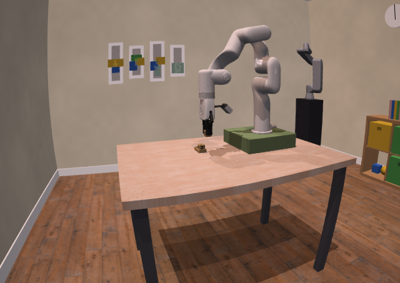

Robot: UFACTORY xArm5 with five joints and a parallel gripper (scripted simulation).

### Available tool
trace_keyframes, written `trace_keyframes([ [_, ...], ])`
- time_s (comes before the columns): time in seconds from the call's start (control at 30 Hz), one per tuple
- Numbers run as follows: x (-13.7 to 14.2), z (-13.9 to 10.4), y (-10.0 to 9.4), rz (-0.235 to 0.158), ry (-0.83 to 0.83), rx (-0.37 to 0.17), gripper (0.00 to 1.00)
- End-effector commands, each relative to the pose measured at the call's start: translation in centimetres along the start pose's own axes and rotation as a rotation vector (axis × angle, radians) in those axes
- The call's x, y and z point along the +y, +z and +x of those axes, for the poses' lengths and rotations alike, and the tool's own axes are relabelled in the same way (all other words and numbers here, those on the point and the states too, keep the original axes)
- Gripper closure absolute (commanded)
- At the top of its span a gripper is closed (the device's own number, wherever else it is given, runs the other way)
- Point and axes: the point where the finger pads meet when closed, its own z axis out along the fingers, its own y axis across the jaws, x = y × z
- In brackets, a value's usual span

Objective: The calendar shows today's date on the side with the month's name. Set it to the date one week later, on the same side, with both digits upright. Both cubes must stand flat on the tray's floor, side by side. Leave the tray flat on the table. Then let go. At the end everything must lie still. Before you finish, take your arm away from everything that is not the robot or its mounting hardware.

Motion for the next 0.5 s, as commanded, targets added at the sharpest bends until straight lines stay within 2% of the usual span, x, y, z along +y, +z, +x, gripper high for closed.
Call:
trace_keyframes([
  [0.0, 0.0, -0.1, -0.1, -0.001, 0.000, -0.003, 0.73],
  [0.27, 0.0, -0.1, 0.0, -0.001, 0.000, -0.003, 0.73],
  [0.47, 0.0, -0.1, 1.2, -0.001, 0.000, -0.003, 0.73],
])
